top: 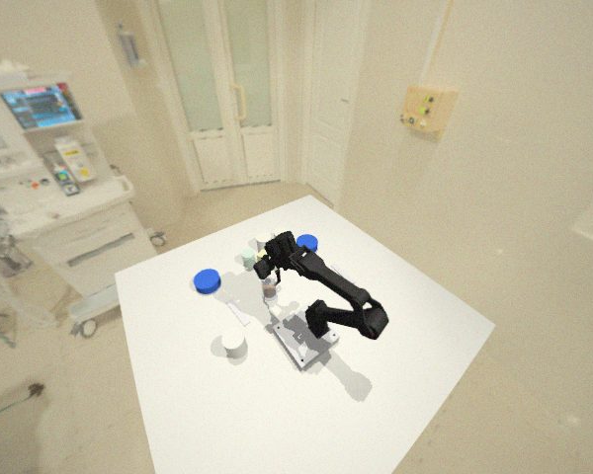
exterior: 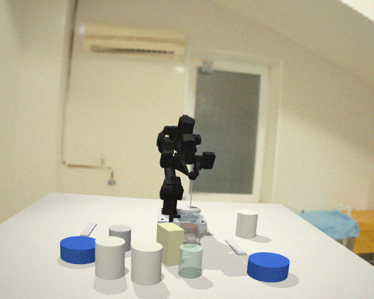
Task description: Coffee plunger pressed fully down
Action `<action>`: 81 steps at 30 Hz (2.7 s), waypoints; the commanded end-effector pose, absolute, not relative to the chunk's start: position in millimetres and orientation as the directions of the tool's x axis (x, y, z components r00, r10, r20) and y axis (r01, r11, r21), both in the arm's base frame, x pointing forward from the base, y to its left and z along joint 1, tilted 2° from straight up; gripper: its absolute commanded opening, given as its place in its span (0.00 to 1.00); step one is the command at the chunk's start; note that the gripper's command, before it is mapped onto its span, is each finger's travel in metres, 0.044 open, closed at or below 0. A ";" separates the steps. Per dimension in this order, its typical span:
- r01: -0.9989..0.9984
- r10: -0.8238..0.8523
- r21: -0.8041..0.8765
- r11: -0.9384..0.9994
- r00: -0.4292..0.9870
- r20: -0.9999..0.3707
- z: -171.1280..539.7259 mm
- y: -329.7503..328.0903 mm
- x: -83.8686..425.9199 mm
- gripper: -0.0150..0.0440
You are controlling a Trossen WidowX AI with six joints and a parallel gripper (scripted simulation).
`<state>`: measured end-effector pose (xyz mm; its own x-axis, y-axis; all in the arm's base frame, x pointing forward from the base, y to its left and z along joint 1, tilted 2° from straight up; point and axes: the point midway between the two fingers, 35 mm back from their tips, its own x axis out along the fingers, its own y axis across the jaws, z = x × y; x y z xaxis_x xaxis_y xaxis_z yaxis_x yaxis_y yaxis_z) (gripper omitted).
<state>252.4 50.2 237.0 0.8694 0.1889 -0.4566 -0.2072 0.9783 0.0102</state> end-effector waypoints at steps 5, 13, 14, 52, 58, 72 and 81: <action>-0.205 0.188 0.012 0.979 0.868 -0.460 231.1 50.2 253.2 0.45; -0.205 0.188 0.012 0.979 0.868 -0.460 218.4 50.9 255.6 0.45; -0.205 0.188 0.012 0.979 0.868 -0.460 216.8 51.0 255.9 0.45; -0.205 0.188 0.012 0.979 0.868 -0.459 155.7 54.6 267.7 0.45; -0.205 0.188 0.012 0.979 0.869 -0.459 149.0 56.0 272.7 0.45; -0.205 0.188 0.012 0.979 0.869 -0.458 150.2 58.9 284.3 0.45; -0.205 0.188 0.012 0.979 0.869 -0.457 151.3 59.7 288.1 0.45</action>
<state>288.9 59.8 164.1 0.8877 0.1921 -0.4185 -0.2084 0.9780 0.0070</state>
